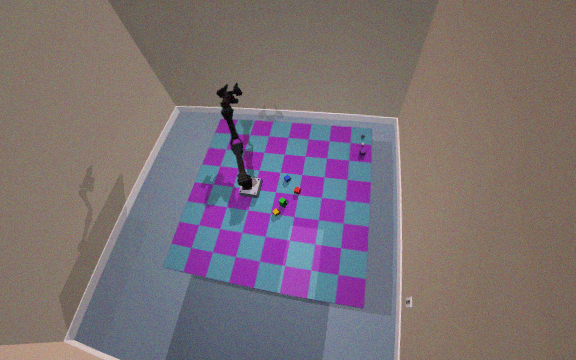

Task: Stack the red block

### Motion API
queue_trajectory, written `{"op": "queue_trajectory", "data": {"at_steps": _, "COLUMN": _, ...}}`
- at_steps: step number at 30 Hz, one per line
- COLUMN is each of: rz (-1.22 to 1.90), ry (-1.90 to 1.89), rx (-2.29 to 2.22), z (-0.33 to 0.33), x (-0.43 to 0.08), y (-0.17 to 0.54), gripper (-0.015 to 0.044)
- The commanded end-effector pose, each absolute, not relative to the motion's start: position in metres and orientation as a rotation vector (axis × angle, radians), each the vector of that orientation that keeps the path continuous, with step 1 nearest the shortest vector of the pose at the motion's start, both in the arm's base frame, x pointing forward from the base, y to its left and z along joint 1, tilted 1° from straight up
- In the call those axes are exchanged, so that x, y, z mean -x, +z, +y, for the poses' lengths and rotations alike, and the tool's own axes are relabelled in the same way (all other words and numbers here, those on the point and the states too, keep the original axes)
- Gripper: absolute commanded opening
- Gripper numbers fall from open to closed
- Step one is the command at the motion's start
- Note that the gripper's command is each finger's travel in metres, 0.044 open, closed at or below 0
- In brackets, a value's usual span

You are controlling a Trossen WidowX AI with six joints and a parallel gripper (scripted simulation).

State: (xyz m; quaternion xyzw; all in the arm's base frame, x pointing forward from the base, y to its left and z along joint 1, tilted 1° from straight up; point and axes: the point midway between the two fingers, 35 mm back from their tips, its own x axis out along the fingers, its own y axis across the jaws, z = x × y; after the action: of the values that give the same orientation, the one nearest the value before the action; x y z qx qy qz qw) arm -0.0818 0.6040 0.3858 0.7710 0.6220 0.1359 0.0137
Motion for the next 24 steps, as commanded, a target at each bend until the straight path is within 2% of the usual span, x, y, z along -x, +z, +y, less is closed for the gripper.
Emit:
{"op": "queue_trajectory", "data": {"at_steps": 1, "rz": 1.940, "ry": 0.430, "rx": -2.403, "z": 0.602, "x": 0.082, "y": 0.389, "gripper": 0.0426}}
{"op": "queue_trajectory", "data": {"at_steps": 2, "rz": 1.947, "ry": 0.452, "rx": -2.409, "z": 0.597, "x": 0.083, "y": 0.398, "gripper": 0.0440}}
{"op": "queue_trajectory", "data": {"at_steps": 12, "rz": 2.200, "ry": 0.767, "rx": -2.585, "z": 0.499, "x": 0.104, "y": 0.537, "gripper": 0.0440}}
{"op": "queue_trajectory", "data": {"at_steps": 24, "rz": 2.764, "ry": 1.277, "rx": -2.769, "z": 0.295, "x": 0.096, "y": 0.691, "gripper": 0.0440}}
